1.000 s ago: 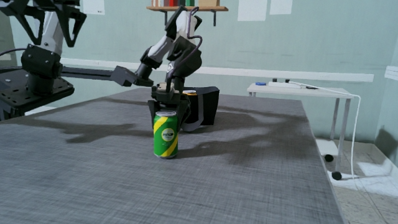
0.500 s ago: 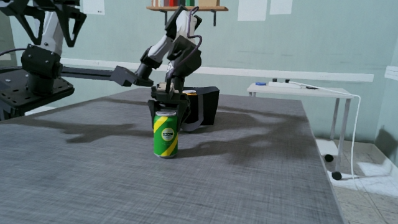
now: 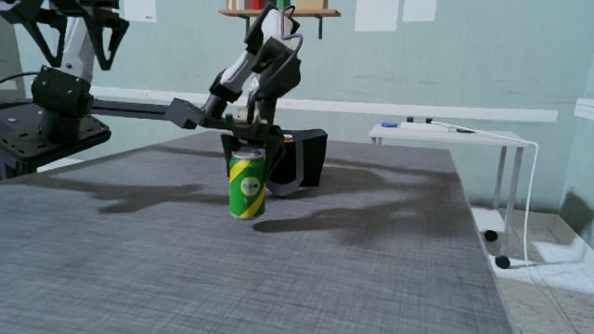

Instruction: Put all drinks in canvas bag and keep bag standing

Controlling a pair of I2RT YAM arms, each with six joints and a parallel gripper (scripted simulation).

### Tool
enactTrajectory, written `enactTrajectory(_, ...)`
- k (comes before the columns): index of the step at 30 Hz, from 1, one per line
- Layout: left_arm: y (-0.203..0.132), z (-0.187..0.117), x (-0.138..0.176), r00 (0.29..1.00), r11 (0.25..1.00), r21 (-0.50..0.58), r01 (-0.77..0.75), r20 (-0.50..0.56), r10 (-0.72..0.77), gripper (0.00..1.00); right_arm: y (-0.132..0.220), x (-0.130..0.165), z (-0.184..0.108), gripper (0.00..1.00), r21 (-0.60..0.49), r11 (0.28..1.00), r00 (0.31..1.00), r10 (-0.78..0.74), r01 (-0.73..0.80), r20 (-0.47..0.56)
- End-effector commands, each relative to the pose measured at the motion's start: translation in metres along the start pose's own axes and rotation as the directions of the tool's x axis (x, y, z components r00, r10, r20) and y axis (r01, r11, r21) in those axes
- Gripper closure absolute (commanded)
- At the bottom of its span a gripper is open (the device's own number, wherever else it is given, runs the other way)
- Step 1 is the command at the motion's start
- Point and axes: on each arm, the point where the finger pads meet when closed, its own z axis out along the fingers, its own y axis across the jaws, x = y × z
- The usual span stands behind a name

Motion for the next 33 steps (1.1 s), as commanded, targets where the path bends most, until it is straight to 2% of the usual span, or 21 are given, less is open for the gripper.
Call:
enactTrajectory(1, 0.003, -0.048, -0.064, 0.992, 0.999, -0.036, -0.005, 0.125, 0.01, 0.3, 0.002, 0.003, -0.004, 0.14, -0.012, 1.0, 1.0, -0.012, 0.012, 0.002)
enactTrajectory(2, 0.018, -0.069, -0.087, 0.975, 0.996, -0.083, 0.016, 0.222, 0.002, 0.3, 0.002, 0.003, -0.004, 0.14, -0.012, 1.0, 1.0, -0.012, 0.012, 0.002)
enactTrajectory(3, 0.019, -0.07, -0.091, 0.972, 0.996, -0.09, 0.02, 0.236, 0.002, 0.3, 0.002, 0.003, -0.004, 0.14, -0.012, 1.0, 1.0, -0.012, 0.012, 0.002)
enactTrajectory(5, 0.016, -0.067, -0.09, 0.973, 0.996, -0.086, 0.018, 0.232, 0.002, 0.3, 0.002, 0.003, -0.004, 0.14, -0.012, 1.0, 1.0, -0.012, 0.012, 0.002)
enactTrajectory(7, 0.003, -0.04, -0.078, 0.981, 0.998, -0.064, -0.011, 0.191, 0.024, 0.3, 0.002, 0.003, -0.004, 0.14, -0.012, 1.0, 1.0, -0.012, 0.012, 0.002)
enactTrajectory(8, 0.0, -0.037, -0.075, 0.984, 0.998, -0.055, -0.009, 0.179, 0.019, 0.3, 0.002, 0.003, -0.004, 0.14, -0.012, 1.0, 1.0, -0.012, 0.012, 0.002)
enactTrajectory(10, 0.0, -0.037, -0.075, 0.984, 0.998, -0.055, -0.009, 0.179, 0.019, 0.3, 0.002, 0.003, -0.004, 0.14, -0.012, 1.0, 1.0, -0.012, 0.012, 0.002)
enactTrajectory(11, 0.019, -0.068, -0.088, 0.971, 0.995, -0.099, -0.006, 0.237, 0.03, 0.3, 0.002, 0.003, -0.004, 0.14, -0.012, 1.0, 1.0, -0.012, 0.012, 0.002)
enactTrajectory(13, 0.02, -0.071, -0.089, 0.969, 0.995, -0.102, -0.006, 0.245, 0.031, 0.3, 0.002, 0.003, -0.004, 0.14, -0.012, 1.0, 1.0, -0.012, 0.012, 0.002)
enactTrajectory(14, 0.019, -0.07, -0.088, 0.969, 0.995, -0.103, -0.006, 0.245, 0.031, 0.3, 0.002, 0.003, -0.004, 0.14, -0.012, 1.0, 1.0, -0.012, 0.012, 0.002)
enactTrajectory(15, 0.002, -0.051, -0.069, 0.98, 0.997, -0.067, -0.025, 0.195, 0.037, 0.3, 0.002, 0.003, -0.004, 0.14, -0.012, 1.0, 1.0, -0.012, 0.012, 0.002)
enactTrajectory(17, 0.005, -0.051, -0.068, 0.979, 0.997, -0.073, -0.02, 0.201, 0.035, 0.3, 0.002, 0.003, -0.004, 0.14, -0.012, 1.0, 1.0, -0.012, 0.012, 0.002)
enactTrajectory(21, 0.041, -0.059, -0.061, 0.978, 0.994, -0.109, 0.026, 0.209, -0.002, 0.3, 0.002, 0.003, -0.004, 0.14, -0.012, 1.0, 1.0, -0.012, 0.012, 0.002)
enactTrajectory(27, 0.026, -0.062, -0.074, 0.974, 0.995, -0.099, 0.012, 0.226, 0.011, 0.3, 0.002, 0.003, -0.004, 0.14, -0.012, 1.0, 1.0, -0.012, 0.012, 0.002)
enactTrajectory(31, 0.039, -0.057, -0.061, 0.977, 0.994, -0.109, 0.024, 0.212, 0.0, 0.3, 0.002, 0.003, -0.004, 0.14, -0.012, 1.0, 1.0, -0.012, 0.012, 0.002)
enactTrajectory(33, 0.022, -0.044, -0.049, 0.984, 0.997, -0.078, 0.005, 0.177, 0.009, 0.3, 0.002, 0.003, -0.004, 0.14, -0.012, 1.0, 1.0, -0.012, 0.012, 0.002)
